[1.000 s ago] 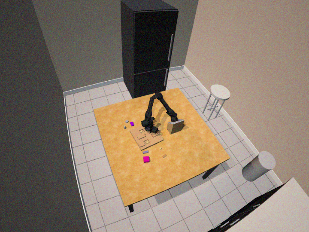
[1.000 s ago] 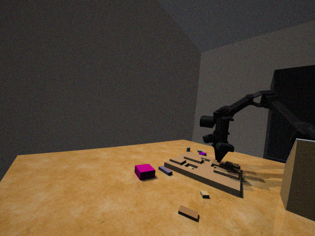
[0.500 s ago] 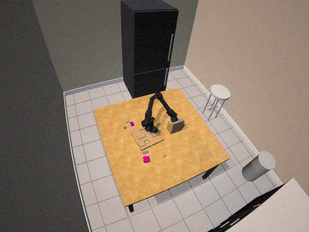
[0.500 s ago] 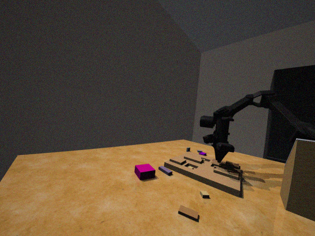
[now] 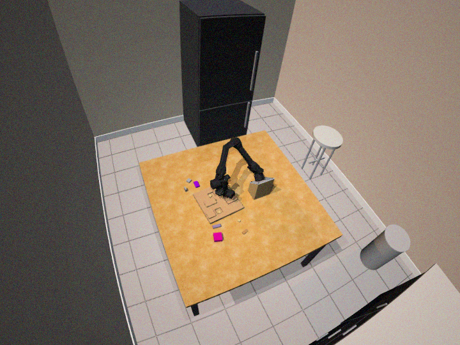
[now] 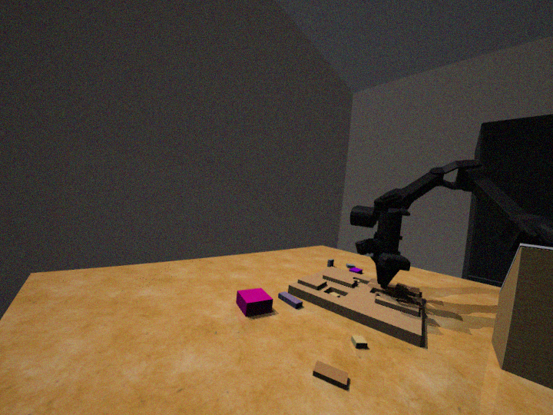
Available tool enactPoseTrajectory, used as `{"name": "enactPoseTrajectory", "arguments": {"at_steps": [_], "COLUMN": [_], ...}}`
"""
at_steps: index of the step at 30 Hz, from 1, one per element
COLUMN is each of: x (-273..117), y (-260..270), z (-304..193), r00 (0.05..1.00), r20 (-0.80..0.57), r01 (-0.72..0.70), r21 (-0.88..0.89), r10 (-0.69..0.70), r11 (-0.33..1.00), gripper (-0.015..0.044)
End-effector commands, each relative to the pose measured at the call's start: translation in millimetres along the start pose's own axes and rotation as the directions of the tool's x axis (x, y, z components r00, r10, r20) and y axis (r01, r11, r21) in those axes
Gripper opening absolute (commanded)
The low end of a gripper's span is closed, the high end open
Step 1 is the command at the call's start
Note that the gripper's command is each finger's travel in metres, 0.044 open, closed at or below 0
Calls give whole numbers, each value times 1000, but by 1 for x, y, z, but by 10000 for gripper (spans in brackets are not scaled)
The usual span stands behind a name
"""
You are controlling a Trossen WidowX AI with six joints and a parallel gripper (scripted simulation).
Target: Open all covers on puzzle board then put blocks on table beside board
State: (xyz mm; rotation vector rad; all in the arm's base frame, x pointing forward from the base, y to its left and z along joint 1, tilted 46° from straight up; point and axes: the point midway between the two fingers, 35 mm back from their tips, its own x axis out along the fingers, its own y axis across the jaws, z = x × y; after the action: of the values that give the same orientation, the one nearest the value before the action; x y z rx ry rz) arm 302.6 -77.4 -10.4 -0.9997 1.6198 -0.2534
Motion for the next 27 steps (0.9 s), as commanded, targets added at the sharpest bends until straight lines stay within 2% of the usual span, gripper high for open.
{"name": "enactPoseTrajectory", "arguments": {"at_steps": [1,27], "x": [4,22], "y": [1,1], "z": [-1,-2], "r00": [1000,1000], "r20": [-4,-5], "r01": [2,3], "r21": [-8,-8], "r10": [-2,-3], "r11": [1000,1000], "gripper": [144,144]}}
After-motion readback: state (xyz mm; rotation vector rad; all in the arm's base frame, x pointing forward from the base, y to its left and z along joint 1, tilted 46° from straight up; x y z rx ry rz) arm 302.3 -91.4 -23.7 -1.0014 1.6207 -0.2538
